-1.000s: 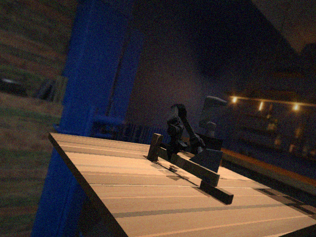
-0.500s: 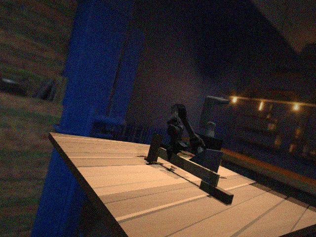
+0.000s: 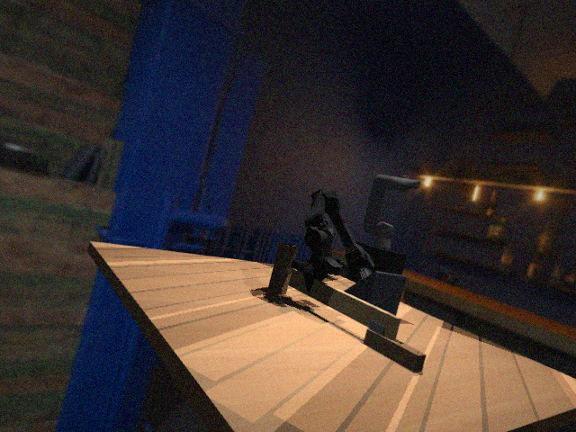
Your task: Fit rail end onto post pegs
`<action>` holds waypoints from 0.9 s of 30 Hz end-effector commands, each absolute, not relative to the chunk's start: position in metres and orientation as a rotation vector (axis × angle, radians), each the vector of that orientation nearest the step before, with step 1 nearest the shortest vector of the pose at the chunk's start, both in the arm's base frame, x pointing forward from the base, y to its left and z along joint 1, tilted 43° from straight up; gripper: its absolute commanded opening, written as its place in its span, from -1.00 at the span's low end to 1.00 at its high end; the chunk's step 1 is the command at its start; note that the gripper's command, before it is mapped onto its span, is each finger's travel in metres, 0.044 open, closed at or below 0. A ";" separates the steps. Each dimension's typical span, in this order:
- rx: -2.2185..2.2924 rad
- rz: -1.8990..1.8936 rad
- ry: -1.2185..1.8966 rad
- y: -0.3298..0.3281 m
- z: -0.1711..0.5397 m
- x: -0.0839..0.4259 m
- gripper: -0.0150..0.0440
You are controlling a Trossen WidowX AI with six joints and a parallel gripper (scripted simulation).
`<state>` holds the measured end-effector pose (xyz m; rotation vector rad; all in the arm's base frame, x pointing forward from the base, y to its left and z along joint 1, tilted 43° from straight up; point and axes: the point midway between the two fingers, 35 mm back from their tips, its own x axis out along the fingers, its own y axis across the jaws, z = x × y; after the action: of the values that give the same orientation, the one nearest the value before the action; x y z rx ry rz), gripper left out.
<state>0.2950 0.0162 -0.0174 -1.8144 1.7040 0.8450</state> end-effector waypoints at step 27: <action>-1.817 0.849 1.696 0.019 -0.019 0.296 -0.49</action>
<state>0.2954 0.0171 -0.0175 -1.8161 1.7042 0.8459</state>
